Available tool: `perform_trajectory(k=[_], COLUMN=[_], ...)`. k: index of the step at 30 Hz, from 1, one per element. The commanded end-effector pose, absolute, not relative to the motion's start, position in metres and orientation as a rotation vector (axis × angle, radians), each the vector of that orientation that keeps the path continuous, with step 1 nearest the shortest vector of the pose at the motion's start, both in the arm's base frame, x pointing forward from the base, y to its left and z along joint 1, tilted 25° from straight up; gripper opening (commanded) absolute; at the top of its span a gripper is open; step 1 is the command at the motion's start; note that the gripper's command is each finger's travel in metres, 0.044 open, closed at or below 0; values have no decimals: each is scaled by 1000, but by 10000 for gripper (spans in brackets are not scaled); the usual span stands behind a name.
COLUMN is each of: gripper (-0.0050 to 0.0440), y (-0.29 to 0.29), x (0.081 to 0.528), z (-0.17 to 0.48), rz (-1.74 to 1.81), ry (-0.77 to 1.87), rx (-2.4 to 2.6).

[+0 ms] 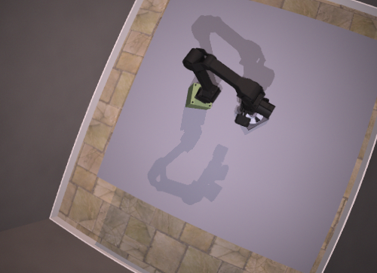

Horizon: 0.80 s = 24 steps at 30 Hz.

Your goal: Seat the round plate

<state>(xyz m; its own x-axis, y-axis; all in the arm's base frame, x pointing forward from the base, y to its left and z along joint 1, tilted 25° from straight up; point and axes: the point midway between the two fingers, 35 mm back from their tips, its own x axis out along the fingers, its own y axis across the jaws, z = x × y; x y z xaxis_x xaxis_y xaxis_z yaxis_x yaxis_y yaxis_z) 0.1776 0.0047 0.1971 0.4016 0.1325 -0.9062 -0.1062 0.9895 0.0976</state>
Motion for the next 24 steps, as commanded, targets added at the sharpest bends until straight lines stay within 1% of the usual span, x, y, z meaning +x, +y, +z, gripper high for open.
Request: perform_trajectory(k=[1,7,13,15,18,24], gripper=[-50,-50,-50,-50,-50,-50], y=[5,6,25,25,34,36], x=[177,176,181,181,180,186], z=[202,198,144,144,121,107], rz=[153,153,151,151,152,151], ry=[1127,1129,1131,1131,1130,1144], rx=[15,10,16,16,18,18])
